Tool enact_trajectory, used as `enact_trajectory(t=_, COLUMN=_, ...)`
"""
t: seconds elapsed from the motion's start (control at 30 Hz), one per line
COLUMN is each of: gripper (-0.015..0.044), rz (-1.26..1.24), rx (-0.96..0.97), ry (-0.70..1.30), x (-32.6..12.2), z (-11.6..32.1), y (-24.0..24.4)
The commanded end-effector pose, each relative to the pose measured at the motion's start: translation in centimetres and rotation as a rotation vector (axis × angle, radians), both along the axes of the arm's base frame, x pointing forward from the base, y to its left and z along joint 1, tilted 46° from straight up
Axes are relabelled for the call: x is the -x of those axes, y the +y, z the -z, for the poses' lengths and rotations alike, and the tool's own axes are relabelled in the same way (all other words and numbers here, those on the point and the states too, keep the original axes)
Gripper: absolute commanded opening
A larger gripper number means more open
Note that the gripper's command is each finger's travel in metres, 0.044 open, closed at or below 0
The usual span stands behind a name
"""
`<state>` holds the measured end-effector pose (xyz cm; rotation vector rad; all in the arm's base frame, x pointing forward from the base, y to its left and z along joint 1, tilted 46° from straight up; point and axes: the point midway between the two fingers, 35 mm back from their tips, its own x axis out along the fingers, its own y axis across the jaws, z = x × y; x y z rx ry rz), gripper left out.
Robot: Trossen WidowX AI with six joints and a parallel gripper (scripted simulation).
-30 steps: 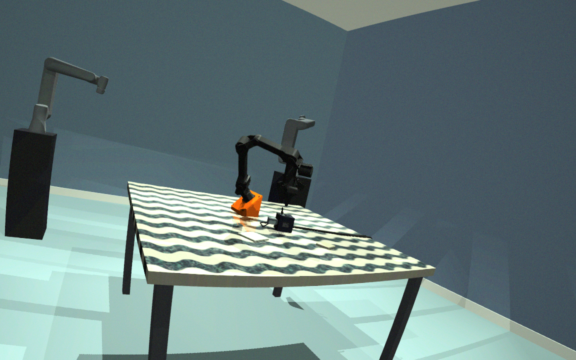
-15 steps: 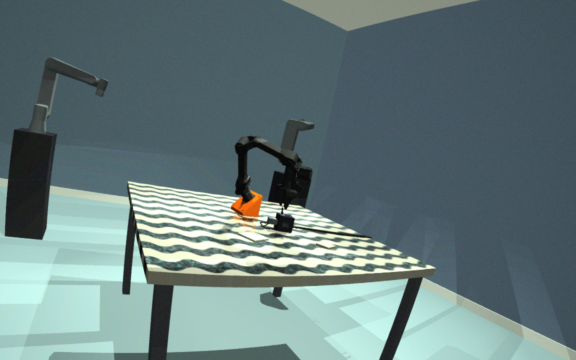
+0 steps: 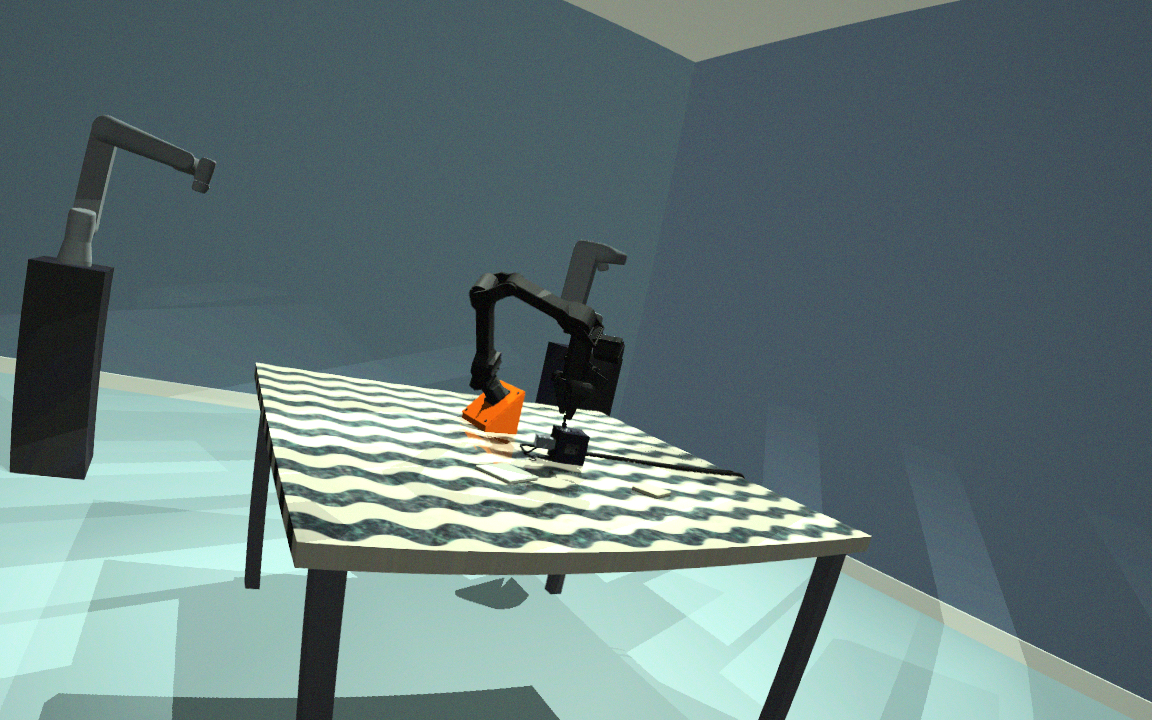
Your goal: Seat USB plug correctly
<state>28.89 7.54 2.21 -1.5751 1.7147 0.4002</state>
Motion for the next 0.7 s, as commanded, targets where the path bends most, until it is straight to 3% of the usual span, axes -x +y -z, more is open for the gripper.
enact_trajectory(t=0.0, gripper=0.023, rz=0.0, rx=-0.001, ry=-0.001, x=-0.01, z=-0.01, y=0.03)
enact_trajectory(t=0.27, gripper=0.002, rz=0.0, rx=-0.001, ry=-0.001, x=-0.01, z=-0.01, y=0.03)
enact_trajectory(t=0.67, gripper=0.0, rz=0.0, rx=-0.001, ry=-0.001, x=-0.01, z=-0.01, y=0.03)
